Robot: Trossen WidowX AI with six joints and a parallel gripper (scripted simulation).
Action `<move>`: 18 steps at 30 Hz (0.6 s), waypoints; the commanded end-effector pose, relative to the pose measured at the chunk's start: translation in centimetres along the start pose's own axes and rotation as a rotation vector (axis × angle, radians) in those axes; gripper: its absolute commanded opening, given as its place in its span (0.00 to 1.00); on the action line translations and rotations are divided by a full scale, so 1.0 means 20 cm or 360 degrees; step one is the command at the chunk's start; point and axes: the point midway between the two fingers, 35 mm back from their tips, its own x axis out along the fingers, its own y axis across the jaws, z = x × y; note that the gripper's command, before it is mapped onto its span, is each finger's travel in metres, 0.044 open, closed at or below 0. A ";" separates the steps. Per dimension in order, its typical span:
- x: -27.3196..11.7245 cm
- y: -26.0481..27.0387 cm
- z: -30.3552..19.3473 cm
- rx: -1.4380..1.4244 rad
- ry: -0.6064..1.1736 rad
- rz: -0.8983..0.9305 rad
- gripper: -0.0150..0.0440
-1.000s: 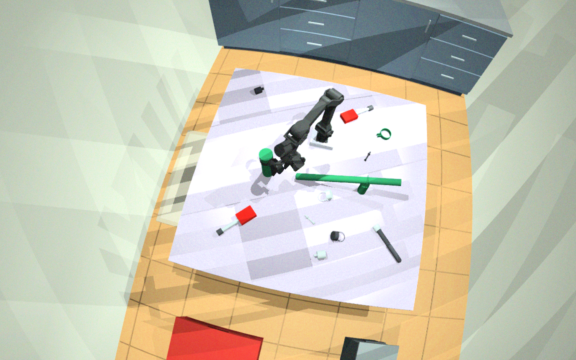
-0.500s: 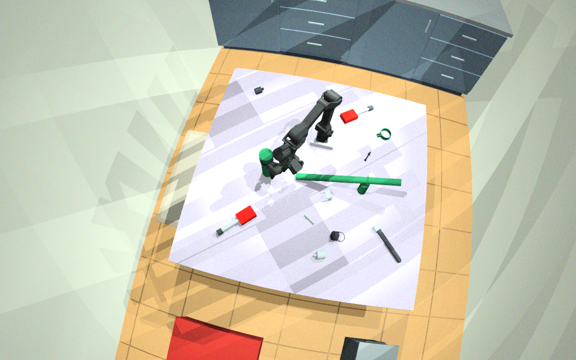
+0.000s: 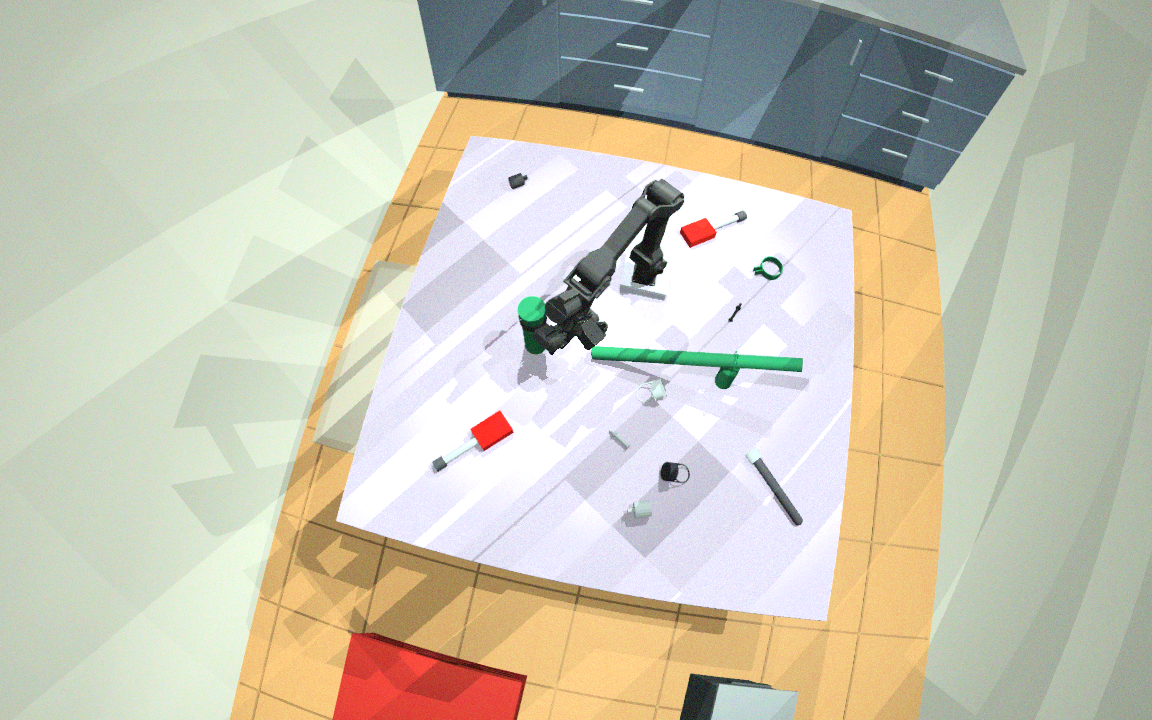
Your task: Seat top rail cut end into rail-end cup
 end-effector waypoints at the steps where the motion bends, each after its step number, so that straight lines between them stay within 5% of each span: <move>1: 0.00 -0.01 0.00 0.0006 0.0006 -0.0007 0.39; 5: 0.00 0.00 0.00 -0.0026 -0.0012 -0.0006 0.25; 18: -0.02 0.04 -0.01 -0.0147 -0.0080 -0.0004 0.25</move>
